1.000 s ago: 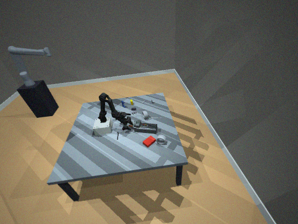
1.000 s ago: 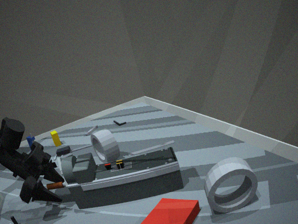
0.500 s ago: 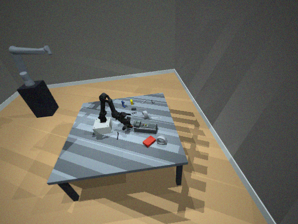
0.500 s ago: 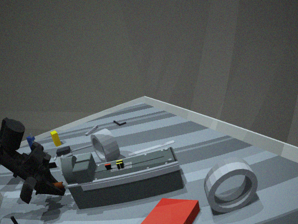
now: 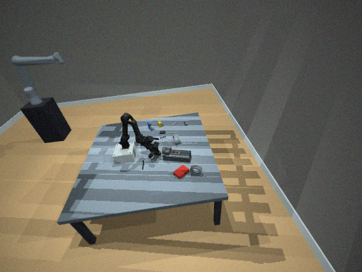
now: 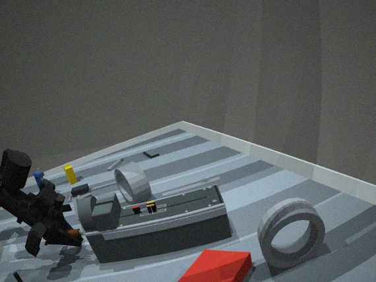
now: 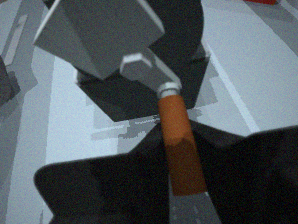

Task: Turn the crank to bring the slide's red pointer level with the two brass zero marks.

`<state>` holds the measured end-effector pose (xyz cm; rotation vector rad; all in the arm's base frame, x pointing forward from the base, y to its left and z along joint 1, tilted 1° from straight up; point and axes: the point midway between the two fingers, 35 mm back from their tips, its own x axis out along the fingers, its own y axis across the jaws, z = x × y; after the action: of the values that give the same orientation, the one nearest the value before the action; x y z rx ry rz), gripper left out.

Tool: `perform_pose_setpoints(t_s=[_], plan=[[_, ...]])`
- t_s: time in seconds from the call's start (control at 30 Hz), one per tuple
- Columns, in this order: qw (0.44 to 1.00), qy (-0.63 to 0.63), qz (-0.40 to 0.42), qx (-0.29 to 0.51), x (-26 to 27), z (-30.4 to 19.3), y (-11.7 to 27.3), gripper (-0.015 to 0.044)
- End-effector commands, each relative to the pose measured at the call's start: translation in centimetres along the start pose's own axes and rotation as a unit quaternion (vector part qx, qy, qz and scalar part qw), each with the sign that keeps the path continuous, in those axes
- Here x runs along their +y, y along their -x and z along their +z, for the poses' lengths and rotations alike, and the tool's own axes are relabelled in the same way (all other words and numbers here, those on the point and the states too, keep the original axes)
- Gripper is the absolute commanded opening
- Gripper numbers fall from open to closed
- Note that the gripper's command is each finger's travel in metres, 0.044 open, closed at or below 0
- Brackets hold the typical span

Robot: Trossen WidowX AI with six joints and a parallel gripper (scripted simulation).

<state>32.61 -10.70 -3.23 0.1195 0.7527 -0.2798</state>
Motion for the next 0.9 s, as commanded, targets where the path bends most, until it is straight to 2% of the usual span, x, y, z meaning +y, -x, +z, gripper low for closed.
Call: perform_pose_setpoints(t_s=[0.0, 0.87], plan=[[1.0, 0.0, 0.005, 0.002, 0.8, -0.3, -0.3, 0.0], [1.0, 0.0, 0.006, 0.002, 2.2, -0.4, -0.4, 0.0]])
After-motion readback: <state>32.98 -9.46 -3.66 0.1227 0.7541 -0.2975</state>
